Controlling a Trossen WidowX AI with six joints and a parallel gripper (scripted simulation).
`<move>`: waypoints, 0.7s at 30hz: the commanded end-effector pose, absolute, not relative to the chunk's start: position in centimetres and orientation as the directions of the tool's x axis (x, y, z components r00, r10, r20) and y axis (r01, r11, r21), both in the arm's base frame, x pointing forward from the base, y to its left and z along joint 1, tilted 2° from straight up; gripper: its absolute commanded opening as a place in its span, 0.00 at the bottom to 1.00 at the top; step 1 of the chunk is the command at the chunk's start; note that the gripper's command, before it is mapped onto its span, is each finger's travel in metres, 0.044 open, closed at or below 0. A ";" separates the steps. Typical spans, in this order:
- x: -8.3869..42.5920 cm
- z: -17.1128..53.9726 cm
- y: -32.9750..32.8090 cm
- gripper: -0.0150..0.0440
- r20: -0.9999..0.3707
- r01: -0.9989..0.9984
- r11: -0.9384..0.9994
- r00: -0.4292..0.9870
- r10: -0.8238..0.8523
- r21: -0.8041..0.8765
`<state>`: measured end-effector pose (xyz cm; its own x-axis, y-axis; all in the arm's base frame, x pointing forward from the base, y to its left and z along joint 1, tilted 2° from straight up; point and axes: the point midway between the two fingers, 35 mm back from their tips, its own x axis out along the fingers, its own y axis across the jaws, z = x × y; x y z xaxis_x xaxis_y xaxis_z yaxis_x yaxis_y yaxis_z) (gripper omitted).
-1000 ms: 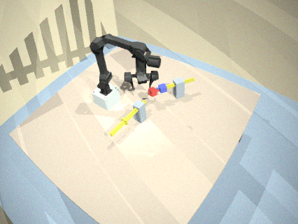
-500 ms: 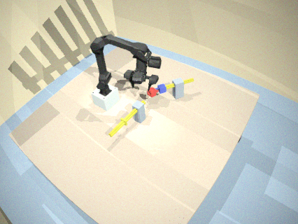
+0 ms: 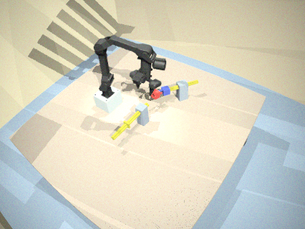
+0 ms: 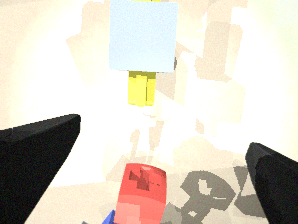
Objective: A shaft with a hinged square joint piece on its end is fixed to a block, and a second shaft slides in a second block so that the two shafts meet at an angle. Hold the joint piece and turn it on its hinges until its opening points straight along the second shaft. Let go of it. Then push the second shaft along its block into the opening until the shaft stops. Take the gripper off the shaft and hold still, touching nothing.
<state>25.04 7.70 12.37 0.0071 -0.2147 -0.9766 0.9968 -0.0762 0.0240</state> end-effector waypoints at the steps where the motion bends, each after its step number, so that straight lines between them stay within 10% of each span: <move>1: 25.0 12.3 7.7 1.00 -0.975 0.992 -0.123 0.007 -0.224 0.035; 21: 25.3 4.3 7.5 1.00 -0.975 0.992 -0.123 0.006 -0.224 0.035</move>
